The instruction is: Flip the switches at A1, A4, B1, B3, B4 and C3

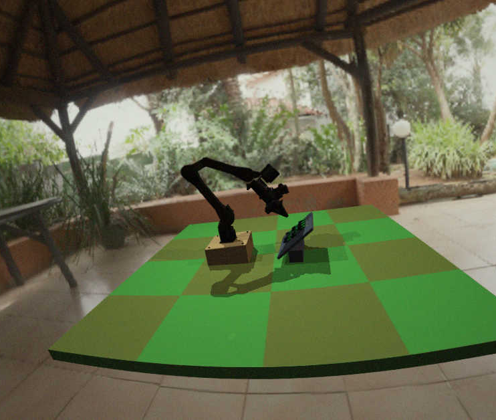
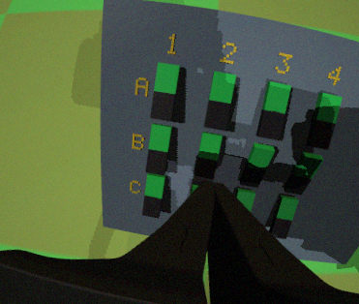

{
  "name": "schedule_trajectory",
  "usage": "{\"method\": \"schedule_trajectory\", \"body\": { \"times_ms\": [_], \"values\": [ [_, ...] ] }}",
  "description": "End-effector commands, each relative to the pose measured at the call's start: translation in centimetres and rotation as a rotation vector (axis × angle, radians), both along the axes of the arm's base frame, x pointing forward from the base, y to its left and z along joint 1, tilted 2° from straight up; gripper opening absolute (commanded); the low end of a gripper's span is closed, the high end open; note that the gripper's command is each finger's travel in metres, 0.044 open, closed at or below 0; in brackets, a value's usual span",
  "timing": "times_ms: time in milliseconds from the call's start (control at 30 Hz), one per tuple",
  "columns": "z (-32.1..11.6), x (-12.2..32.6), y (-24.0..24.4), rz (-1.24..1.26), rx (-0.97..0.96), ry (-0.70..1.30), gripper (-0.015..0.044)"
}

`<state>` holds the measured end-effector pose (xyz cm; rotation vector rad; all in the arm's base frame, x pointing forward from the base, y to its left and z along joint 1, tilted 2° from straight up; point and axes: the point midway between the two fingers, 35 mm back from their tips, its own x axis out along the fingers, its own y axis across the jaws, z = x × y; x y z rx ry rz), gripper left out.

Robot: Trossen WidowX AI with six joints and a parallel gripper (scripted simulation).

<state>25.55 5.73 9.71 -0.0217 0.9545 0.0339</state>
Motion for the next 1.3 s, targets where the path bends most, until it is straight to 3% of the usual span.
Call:
{"method": "schedule_trajectory", "body": {
  "times_ms": [0, 200, 367, 1267],
  "values": [
    [-1.1, -2.1, 2.9, -0.004, 0.002, -0.018, 0.0],
    [-1.4, -2.3, 3.3, -0.003, 0.003, -0.024, 0.0],
    [-4.1, -0.4, 3.3, -0.003, 0.004, -0.05, 0.0],
    [-6.0, 1.0, 3.3, -0.003, 0.004, -0.051, 0.0]
  ]
}}
